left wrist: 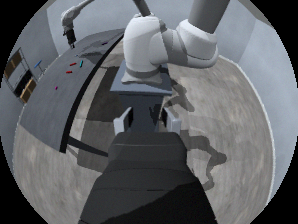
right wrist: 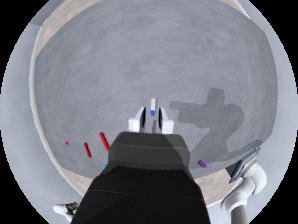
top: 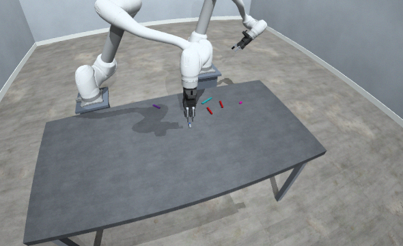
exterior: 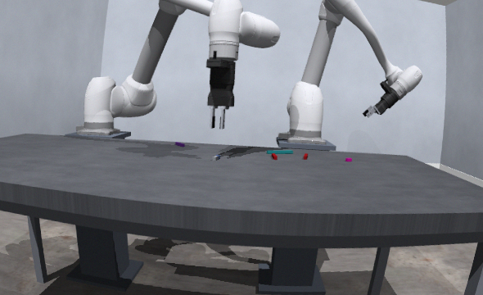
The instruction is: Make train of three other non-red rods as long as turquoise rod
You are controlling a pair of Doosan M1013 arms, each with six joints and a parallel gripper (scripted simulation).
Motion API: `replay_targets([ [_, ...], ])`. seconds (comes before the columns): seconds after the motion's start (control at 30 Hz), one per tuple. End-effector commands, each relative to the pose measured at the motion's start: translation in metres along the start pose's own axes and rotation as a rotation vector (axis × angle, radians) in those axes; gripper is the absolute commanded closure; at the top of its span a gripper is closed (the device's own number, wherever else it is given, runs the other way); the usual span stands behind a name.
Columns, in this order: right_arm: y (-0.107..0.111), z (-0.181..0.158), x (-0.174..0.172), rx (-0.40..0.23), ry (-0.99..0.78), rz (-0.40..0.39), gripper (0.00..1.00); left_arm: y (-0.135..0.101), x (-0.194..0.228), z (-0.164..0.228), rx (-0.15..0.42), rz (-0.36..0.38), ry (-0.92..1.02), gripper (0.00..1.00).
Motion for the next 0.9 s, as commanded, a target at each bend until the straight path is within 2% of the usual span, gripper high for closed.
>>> replay_targets([
  [0.0, 0.004, 0.000, -0.003, -0.003, -0.001, 0.002, 0.46, -0.002, 0.002, 0.002, 0.000, -0.003, 0.002, 0.00],
  [0.03, 0.004, 0.000, -0.003, -0.004, -0.001, 0.002, 0.46, -0.002, 0.002, 0.002, 0.000, -0.003, 0.002, 0.00],
  [0.07, 0.003, 0.000, -0.003, -0.002, -0.001, 0.003, 0.00, -0.002, 0.002, 0.002, 0.000, -0.003, 0.002, 0.00],
  [0.7, 0.003, -0.001, -0.003, -0.002, -0.001, 0.003, 0.00, -0.002, 0.002, 0.002, 0.000, -0.003, 0.002, 0.00],
  [0.87, 0.003, 0.028, -0.033, 0.001, 0.131, 0.004, 0.00, -0.002, 0.002, 0.002, 0.000, -0.003, 0.002, 0.00],
])
Point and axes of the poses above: on each arm, the point where the finger pads meet when closed, its own y axis back along the fingers, its own z axis across the jaws, x = y × z, the point moved 2 cm from there along y, back along the fingers, and after that the axes turned 8 degrees about -y, right-handed, at the moved point
